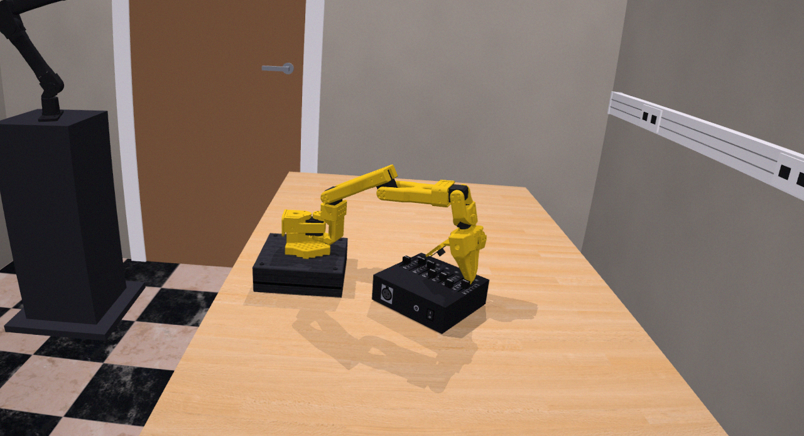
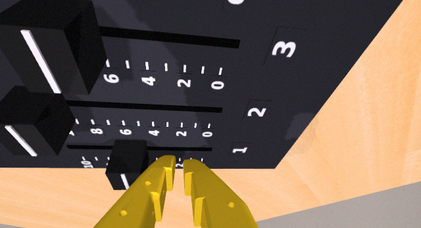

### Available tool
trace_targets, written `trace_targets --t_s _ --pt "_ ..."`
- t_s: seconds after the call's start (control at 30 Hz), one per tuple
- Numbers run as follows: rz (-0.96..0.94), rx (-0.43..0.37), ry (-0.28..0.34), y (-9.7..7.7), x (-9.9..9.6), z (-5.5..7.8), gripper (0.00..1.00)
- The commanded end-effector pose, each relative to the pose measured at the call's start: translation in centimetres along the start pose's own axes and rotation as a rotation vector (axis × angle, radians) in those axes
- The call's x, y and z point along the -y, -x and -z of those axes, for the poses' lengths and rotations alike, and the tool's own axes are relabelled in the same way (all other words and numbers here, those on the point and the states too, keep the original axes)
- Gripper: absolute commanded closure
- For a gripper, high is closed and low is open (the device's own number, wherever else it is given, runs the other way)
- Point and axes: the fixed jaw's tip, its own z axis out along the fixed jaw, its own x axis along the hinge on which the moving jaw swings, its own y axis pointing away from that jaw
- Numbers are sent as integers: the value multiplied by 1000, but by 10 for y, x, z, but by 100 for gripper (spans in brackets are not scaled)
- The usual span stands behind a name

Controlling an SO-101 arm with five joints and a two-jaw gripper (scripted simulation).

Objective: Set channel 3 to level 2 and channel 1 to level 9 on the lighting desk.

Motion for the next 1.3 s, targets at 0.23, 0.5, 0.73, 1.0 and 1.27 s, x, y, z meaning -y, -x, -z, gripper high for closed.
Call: trace_targets --t_s 0.23,0.5,0.73,1.0,1.27 --pt "-43 93 42 13 -23 -14 100" --pt "-43 95 43 13 -24 -14 100" --pt "-44 99 45 13 -26 -14 100" --pt "-44 101 45 13 -26 -13 100" --pt "-44 103 47 13 -28 -13 100"
